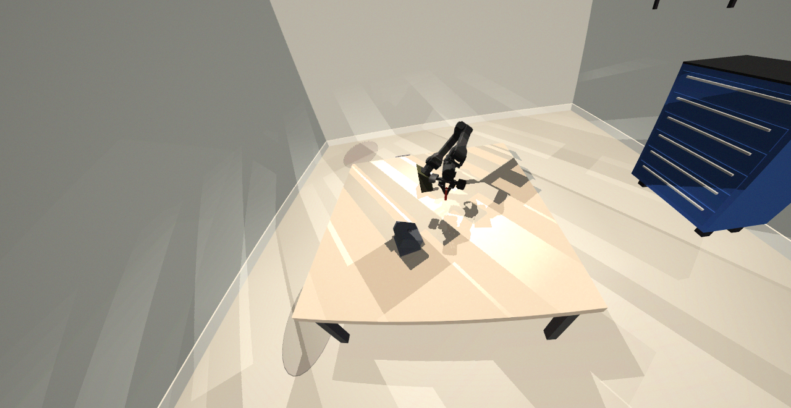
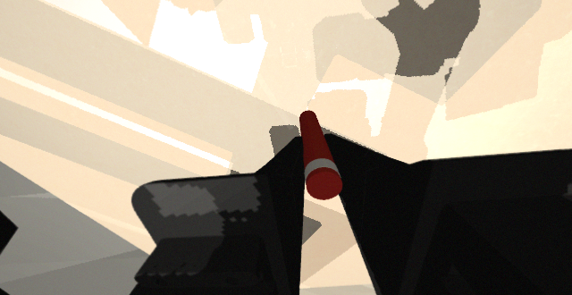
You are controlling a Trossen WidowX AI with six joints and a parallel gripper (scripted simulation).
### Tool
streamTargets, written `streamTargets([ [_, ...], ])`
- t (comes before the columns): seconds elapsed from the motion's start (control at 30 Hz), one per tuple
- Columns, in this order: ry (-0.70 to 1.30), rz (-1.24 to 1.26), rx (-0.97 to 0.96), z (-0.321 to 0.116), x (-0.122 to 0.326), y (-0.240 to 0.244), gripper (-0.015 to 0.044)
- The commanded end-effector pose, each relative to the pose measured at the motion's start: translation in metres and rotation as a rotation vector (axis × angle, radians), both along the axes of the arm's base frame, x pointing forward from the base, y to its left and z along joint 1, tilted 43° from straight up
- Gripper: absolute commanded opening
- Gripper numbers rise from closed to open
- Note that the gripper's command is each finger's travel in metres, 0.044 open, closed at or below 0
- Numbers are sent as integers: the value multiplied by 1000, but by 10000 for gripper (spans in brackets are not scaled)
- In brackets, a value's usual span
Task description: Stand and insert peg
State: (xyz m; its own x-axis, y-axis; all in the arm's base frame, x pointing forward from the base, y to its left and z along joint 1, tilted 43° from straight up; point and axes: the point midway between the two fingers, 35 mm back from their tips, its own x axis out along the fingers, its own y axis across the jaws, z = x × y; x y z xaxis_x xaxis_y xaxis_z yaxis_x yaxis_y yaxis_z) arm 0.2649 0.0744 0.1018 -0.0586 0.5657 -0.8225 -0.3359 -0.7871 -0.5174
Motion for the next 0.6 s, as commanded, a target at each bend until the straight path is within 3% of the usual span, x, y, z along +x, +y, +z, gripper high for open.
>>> streamTargets([
  [0.0,-8,-1,-18,-2,9,-4,0],
  [0.57,-30,-13,-71,-7,35,-16,0],
])
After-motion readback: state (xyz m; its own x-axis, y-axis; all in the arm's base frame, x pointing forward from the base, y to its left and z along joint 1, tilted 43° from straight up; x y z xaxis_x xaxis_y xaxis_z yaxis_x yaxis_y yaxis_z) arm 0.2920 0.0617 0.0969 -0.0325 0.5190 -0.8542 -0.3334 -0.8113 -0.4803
